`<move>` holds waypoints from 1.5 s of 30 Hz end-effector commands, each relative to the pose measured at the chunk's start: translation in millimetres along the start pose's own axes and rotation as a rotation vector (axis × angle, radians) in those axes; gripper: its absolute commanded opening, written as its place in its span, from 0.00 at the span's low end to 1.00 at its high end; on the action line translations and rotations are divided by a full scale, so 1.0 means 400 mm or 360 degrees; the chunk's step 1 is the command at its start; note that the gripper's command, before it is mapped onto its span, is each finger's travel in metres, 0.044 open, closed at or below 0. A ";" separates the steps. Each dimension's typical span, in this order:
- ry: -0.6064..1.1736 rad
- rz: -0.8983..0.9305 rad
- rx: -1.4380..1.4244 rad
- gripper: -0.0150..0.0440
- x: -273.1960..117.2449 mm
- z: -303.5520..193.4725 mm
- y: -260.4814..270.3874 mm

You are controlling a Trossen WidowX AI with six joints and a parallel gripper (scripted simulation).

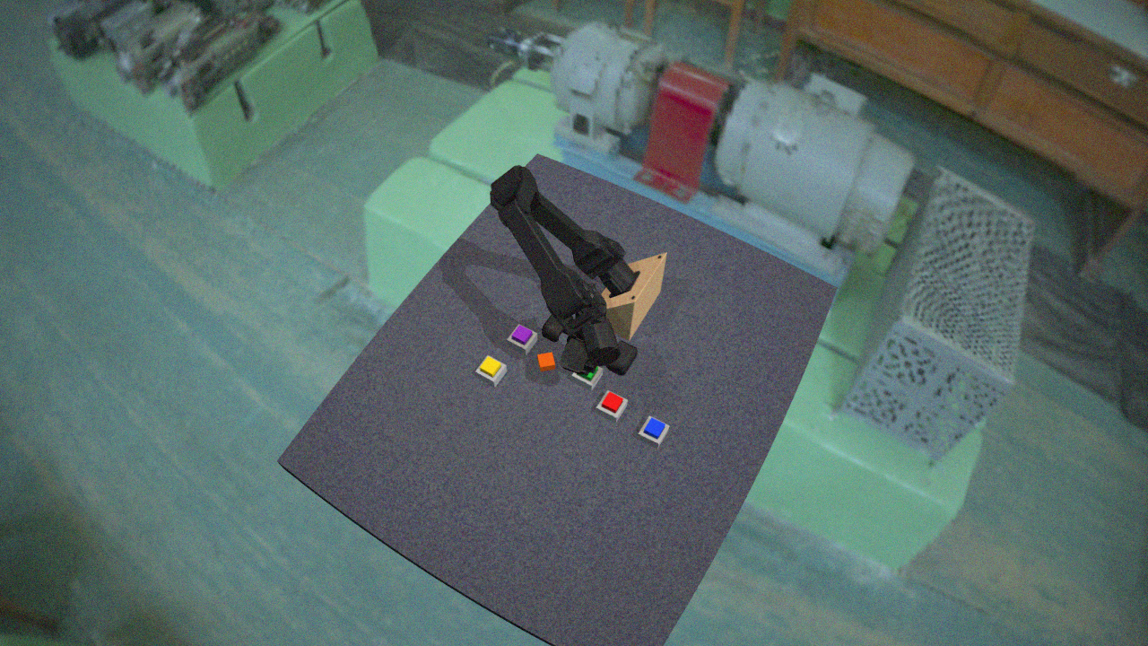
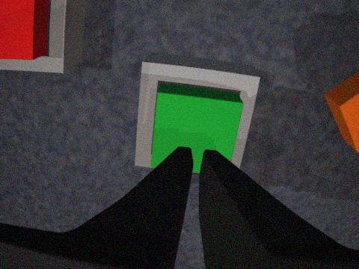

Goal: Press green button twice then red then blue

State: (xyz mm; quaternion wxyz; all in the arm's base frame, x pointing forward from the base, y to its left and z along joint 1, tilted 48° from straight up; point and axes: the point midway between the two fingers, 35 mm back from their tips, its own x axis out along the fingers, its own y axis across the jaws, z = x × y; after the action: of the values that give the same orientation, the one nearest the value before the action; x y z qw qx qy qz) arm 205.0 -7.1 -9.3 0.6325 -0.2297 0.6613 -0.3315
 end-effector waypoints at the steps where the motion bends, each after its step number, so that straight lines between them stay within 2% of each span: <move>1: 0.0000 -0.0007 -0.0011 0.29 0.016 0.000 -0.001; 16: 0.0000 -0.0010 -0.0010 0.29 0.072 -0.002 -0.002; 33: 0.0000 -0.0010 -0.0010 0.29 0.073 -0.002 -0.003; 38: 0.0000 -0.0008 -0.0011 0.29 -0.015 -0.002 -0.001; 45: 0.0000 -0.0008 -0.0011 0.29 -0.009 -0.001 -0.001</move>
State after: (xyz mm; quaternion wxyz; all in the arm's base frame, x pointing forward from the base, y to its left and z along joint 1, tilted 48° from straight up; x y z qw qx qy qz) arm 204.6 -5.3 -6.8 0.6293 -0.2373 0.6625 -0.3299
